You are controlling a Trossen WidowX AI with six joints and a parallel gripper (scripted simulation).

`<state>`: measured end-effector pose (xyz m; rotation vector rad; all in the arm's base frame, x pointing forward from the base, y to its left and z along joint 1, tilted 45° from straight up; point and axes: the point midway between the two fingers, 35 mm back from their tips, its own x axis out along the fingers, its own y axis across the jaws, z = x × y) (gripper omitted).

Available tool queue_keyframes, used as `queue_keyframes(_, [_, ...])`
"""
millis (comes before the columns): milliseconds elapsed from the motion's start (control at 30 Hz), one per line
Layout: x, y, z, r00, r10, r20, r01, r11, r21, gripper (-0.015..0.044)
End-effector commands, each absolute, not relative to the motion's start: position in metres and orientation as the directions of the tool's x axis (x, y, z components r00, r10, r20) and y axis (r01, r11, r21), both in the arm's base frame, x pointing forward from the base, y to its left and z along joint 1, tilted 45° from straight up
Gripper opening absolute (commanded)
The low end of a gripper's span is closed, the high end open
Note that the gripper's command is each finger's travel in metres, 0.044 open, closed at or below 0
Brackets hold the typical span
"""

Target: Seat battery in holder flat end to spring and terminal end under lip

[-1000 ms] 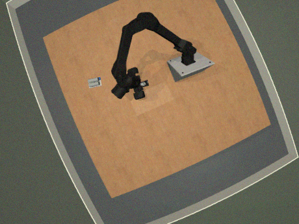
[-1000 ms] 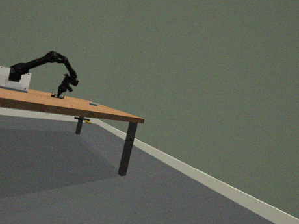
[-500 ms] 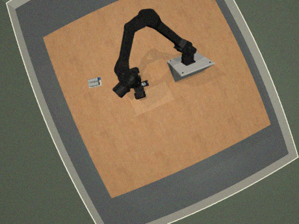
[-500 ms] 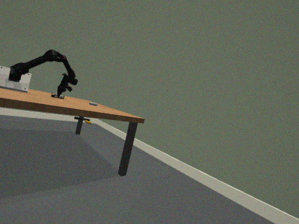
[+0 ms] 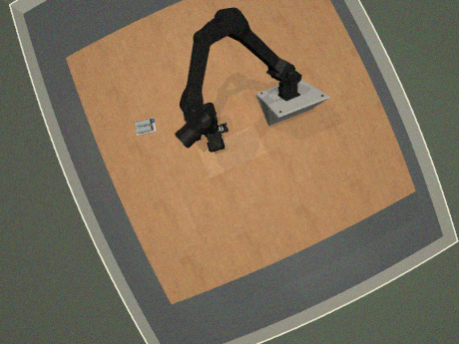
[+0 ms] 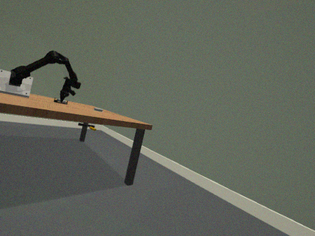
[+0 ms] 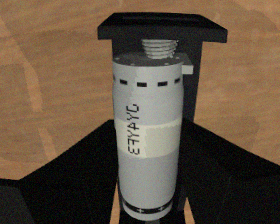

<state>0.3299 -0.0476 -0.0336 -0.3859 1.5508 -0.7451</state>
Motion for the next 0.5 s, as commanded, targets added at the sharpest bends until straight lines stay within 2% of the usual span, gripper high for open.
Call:
queue_keyframes(0, [0.3313,-0.0504,-0.0337,-0.113,-0.652,-0.750,0.193,0.726,-0.660,0.0085])
queue_keyframes(467, [0.3284,-0.0511,-0.0337,-0.054,-0.660,-0.749,0.194,0.729,-0.656,0.0085])
